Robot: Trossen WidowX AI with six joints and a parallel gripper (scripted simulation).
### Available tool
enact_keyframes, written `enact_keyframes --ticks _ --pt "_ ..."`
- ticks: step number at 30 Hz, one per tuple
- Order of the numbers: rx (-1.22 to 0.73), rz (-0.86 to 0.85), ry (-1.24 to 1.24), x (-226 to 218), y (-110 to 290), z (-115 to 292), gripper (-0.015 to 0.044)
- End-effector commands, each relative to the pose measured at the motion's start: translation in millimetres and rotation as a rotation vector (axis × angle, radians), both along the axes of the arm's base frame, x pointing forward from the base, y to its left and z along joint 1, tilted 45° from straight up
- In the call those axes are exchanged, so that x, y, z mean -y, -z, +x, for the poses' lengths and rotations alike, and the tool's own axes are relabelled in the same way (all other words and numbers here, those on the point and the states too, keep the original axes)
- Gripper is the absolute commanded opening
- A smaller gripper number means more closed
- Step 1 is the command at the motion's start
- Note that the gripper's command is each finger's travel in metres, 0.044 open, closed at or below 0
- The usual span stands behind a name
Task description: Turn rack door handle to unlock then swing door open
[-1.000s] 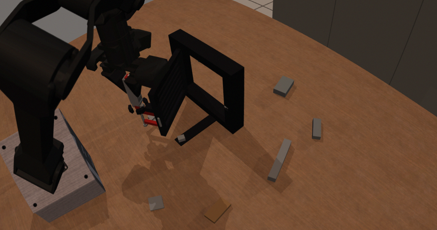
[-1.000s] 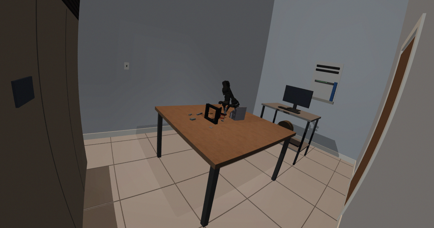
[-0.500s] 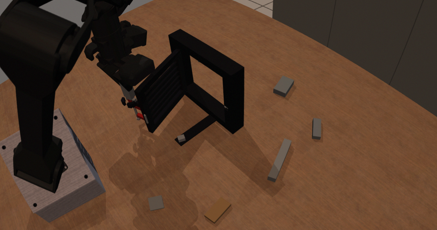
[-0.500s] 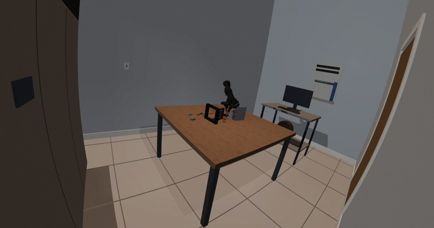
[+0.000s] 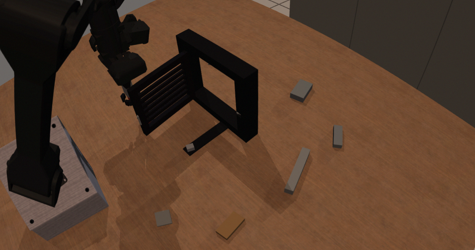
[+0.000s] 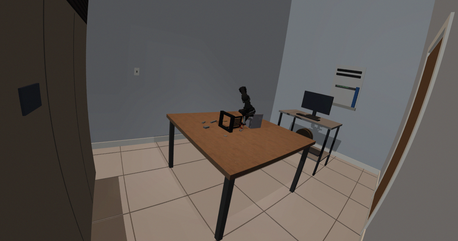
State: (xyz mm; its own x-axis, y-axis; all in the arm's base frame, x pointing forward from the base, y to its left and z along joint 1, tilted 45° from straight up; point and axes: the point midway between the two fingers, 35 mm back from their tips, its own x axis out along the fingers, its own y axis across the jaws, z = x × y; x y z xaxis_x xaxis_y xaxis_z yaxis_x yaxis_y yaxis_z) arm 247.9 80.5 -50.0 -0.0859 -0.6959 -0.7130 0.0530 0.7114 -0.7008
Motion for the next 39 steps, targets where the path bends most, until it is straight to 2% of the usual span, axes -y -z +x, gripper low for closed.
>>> enact_keyframes --ticks 1,18,28,39 --pt "0.06 -0.003 0.064 -7 6 3 0.002" --pt "0.076 -0.005 0.08 -9 9 4 0.002" --pt "0.076 -0.005 0.08 -9 9 4 0.0282" --pt "0.076 -0.004 0.08 -18 0 6 0.0292"
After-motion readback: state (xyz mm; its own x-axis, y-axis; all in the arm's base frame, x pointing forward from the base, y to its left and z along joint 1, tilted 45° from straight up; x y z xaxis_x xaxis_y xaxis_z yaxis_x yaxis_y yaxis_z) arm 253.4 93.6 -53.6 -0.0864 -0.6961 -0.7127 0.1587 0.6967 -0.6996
